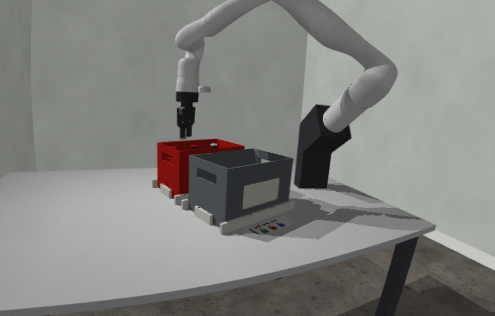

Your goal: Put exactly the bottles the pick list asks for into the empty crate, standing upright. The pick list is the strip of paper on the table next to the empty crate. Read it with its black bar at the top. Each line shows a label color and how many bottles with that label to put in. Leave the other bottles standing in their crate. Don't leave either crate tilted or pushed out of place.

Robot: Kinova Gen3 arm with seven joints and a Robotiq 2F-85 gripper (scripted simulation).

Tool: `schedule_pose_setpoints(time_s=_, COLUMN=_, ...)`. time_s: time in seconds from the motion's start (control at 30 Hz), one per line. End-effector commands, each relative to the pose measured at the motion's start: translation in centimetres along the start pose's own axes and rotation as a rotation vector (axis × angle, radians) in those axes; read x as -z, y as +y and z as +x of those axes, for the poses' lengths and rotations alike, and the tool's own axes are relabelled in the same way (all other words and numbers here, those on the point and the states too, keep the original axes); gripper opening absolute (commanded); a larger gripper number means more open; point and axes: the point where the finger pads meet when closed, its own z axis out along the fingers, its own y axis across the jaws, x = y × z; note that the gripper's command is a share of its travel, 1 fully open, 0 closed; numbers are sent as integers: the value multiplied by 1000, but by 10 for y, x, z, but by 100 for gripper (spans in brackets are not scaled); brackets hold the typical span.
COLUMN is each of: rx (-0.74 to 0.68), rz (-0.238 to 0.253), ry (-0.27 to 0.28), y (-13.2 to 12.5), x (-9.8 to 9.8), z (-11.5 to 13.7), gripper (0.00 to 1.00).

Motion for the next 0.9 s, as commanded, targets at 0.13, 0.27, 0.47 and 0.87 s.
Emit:
schedule_pose_setpoints(time_s=0.13, rx=0, rz=0, ry=-2, y=0, x=-7, z=-1, gripper=67)
schedule_pose_setpoints(time_s=0.27, rx=0, rz=0, ry=-2, y=0, x=-13, z=-1, gripper=67)
schedule_pose_setpoints(time_s=0.47, rx=0, rz=0, ry=-2, y=0, x=-18, z=-1, gripper=67)
schedule_pose_setpoints(time_s=0.87, rx=0, rz=0, ry=-2, y=0, x=-34, z=-1, gripper=67)
